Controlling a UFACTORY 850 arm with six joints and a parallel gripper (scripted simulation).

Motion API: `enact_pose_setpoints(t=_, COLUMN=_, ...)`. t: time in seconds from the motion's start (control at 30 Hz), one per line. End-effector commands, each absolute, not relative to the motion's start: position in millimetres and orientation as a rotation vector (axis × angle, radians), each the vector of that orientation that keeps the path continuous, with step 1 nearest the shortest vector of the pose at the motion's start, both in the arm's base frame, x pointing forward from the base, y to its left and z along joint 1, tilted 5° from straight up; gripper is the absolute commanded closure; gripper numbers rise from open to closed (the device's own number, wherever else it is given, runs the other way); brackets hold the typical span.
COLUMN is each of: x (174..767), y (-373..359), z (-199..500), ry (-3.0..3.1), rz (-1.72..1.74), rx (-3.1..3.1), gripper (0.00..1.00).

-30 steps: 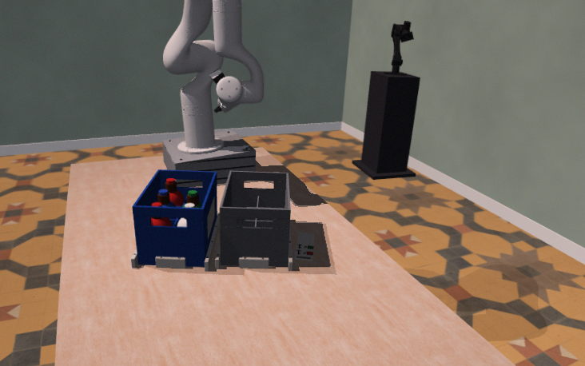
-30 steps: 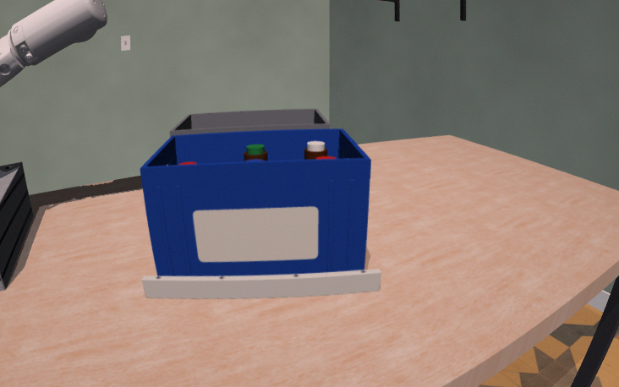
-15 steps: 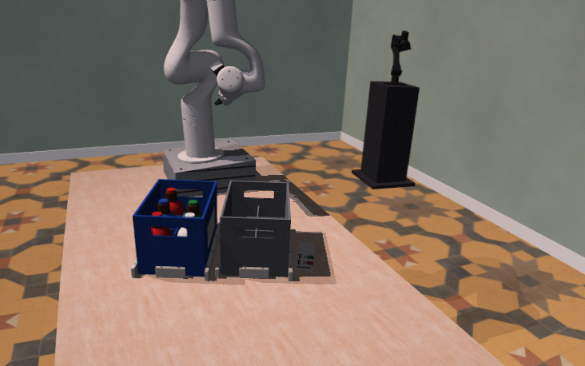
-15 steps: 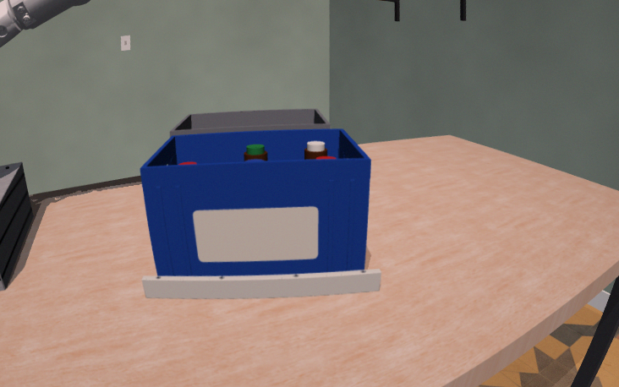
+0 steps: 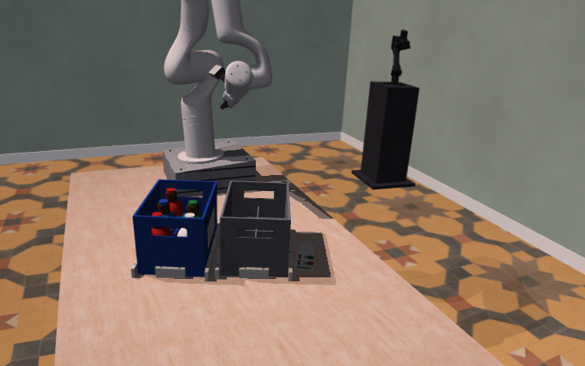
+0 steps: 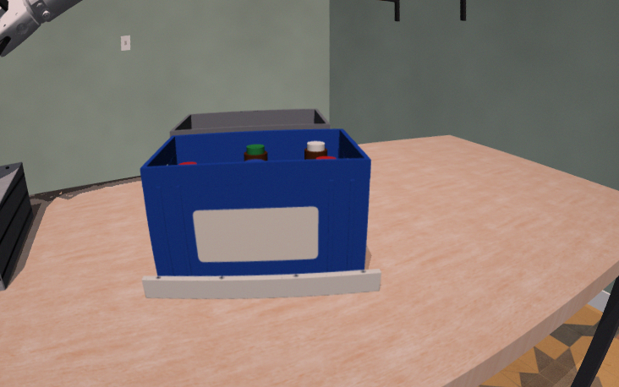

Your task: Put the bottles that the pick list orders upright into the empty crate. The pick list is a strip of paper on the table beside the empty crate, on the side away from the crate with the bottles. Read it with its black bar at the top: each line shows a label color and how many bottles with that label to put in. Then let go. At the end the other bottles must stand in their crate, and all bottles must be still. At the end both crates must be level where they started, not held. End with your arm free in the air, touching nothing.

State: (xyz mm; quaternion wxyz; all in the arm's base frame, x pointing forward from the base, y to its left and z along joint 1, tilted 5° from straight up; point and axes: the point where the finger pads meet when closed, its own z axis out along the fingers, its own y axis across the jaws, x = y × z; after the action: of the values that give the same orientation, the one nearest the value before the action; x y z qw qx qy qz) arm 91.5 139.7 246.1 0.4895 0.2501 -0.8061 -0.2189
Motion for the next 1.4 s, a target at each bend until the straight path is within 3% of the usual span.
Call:
enact_pose_setpoints(t=0.0, x=103.1, y=141.5, z=240.7, ry=-1.959, rz=-0.558, rx=0.777, gripper=0.35)
enact_pose_setpoints(t=1.37, x=223.0, y=197.9, z=209.1, ry=-1.454, rz=-0.584, rx=2.121, gripper=0.35)
